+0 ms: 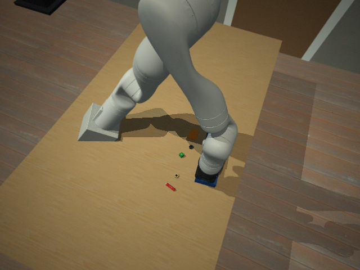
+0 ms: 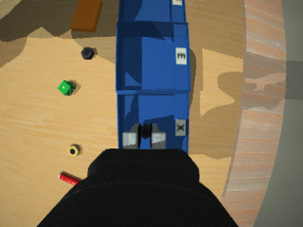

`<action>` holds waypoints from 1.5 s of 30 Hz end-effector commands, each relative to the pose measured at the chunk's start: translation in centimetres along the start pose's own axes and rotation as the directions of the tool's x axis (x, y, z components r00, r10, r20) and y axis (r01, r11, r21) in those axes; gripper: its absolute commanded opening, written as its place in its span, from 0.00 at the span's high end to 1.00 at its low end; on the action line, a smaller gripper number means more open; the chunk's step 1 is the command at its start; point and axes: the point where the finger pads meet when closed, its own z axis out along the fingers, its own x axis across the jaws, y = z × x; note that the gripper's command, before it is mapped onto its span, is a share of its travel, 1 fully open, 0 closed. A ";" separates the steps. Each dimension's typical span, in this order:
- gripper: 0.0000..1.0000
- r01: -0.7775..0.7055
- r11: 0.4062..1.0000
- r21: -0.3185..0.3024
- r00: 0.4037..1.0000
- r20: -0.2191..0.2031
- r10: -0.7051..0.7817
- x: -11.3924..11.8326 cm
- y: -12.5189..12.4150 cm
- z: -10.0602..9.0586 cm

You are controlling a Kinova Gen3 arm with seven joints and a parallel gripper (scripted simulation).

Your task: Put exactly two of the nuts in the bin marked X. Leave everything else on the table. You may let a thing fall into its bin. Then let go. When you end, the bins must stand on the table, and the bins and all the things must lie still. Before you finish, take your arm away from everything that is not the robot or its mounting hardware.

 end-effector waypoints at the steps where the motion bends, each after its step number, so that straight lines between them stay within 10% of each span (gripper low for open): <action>1: 0.66 0.011 1.000 0.005 1.000 0.001 -0.011 0.1 -0.8 0.5; 15: 0.66 0.021 1.000 0.007 1.000 -0.001 -0.021 0.1 -0.7 0.5; 16: 0.36 0.015 1.000 0.007 1.000 0.001 -0.015 0.2 -0.8 0.4; 45: 0.36 0.016 1.000 0.011 1.000 0.002 -0.016 0.2 -0.8 -1.0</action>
